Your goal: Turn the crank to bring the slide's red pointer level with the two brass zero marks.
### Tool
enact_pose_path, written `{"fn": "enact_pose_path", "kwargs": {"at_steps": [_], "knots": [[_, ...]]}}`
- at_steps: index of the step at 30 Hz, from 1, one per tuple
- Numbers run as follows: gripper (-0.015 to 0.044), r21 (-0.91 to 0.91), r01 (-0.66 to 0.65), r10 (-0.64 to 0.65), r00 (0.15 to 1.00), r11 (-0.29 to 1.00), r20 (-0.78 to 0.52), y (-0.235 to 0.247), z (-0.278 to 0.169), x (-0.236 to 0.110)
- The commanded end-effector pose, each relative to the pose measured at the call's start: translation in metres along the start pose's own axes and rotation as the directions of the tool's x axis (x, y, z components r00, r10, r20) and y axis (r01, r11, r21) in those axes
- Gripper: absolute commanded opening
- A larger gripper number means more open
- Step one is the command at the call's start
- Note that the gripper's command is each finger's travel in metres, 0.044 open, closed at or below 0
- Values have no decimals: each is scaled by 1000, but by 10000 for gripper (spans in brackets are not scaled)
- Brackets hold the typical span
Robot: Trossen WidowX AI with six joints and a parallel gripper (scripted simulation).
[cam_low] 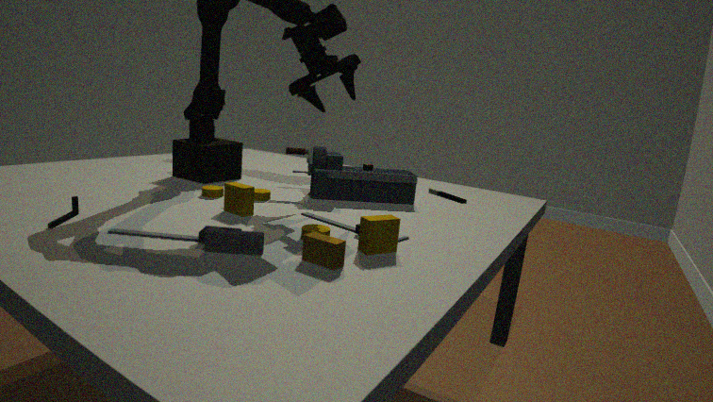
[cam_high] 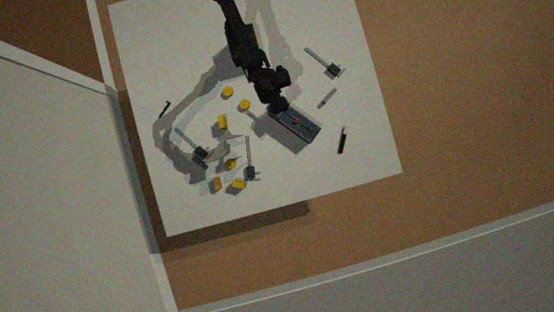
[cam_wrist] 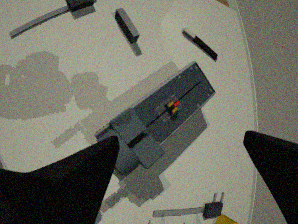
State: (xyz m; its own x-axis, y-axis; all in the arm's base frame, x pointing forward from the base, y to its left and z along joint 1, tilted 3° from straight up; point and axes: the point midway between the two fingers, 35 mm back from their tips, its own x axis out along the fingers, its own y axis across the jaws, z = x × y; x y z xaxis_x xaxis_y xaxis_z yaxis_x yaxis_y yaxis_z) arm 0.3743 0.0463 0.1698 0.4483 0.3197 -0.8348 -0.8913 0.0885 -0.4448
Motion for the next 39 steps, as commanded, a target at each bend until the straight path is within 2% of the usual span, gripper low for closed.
{"fn": "enact_pose_path", "kwargs": {"at_steps": [1,8,16,28,35,37,39], "knots": [[440,-82,-19,18,1000,996,-9,-7,2,4],[440,-304,-70,67,998,950,-23,-23,9,13],[440,-557,-131,127,991,820,-46,-39,19,26],[440,-851,-199,226,969,487,-98,-54,31,45],[440,-949,-201,281,951,244,-129,-58,36,57],[440,-951,-202,282,950,236,-132,-58,36,58],[440,-963,-209,296,943,168,-153,-55,34,68]]}}
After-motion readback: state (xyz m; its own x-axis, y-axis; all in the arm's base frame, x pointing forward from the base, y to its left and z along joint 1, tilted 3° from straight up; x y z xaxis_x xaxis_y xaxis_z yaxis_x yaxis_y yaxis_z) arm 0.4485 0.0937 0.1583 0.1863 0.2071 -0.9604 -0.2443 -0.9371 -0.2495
